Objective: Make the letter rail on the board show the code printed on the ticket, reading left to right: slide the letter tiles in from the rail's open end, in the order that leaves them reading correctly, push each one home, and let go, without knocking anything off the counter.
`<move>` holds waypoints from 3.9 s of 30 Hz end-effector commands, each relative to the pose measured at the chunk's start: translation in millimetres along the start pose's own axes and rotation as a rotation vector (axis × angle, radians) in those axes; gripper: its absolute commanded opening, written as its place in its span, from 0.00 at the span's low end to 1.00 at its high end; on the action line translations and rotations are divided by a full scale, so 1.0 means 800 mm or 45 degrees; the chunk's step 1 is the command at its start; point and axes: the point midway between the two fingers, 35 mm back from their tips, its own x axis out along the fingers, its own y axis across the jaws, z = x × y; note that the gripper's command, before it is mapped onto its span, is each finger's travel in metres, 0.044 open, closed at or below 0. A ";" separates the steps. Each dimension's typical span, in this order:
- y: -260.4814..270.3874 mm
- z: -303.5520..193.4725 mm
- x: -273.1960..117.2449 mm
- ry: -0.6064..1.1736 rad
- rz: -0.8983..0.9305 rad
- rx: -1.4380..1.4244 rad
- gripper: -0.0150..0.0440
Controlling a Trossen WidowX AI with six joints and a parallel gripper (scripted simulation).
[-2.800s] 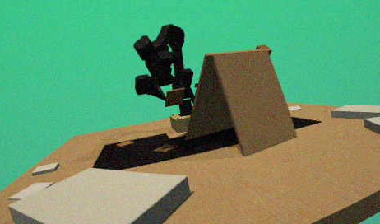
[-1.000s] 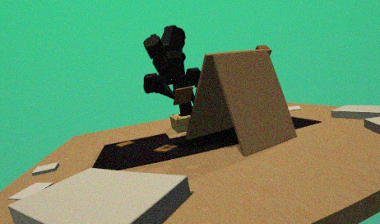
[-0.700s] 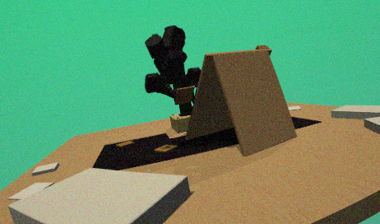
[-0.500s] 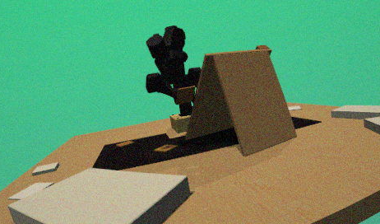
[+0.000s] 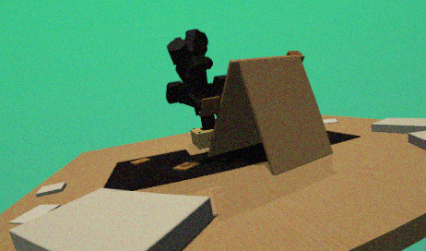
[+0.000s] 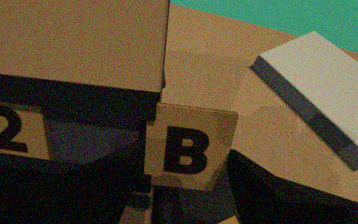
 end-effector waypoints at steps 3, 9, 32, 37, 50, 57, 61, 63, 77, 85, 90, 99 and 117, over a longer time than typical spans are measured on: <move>0.005 0.000 0.000 0.001 -0.002 0.004 0.25; 0.008 0.000 0.000 0.001 -0.002 0.004 0.25; 0.023 0.000 0.000 0.001 -0.001 0.005 0.25; 0.026 0.000 0.000 0.001 -0.001 0.006 0.25; 0.034 0.001 0.000 0.001 0.000 0.006 0.25; 0.039 0.001 0.000 0.000 0.000 0.007 0.25; 0.041 0.001 0.000 0.000 0.000 0.007 0.25; 0.043 0.001 0.000 0.000 0.000 0.007 0.25; 0.049 0.001 0.000 0.000 0.001 0.007 0.25; 0.053 0.001 0.000 0.000 0.001 0.008 0.25; 0.057 0.001 0.000 0.000 0.001 0.008 0.25; 0.063 0.001 0.000 0.000 0.002 0.009 0.25; 0.075 0.001 0.000 0.000 0.002 0.010 0.25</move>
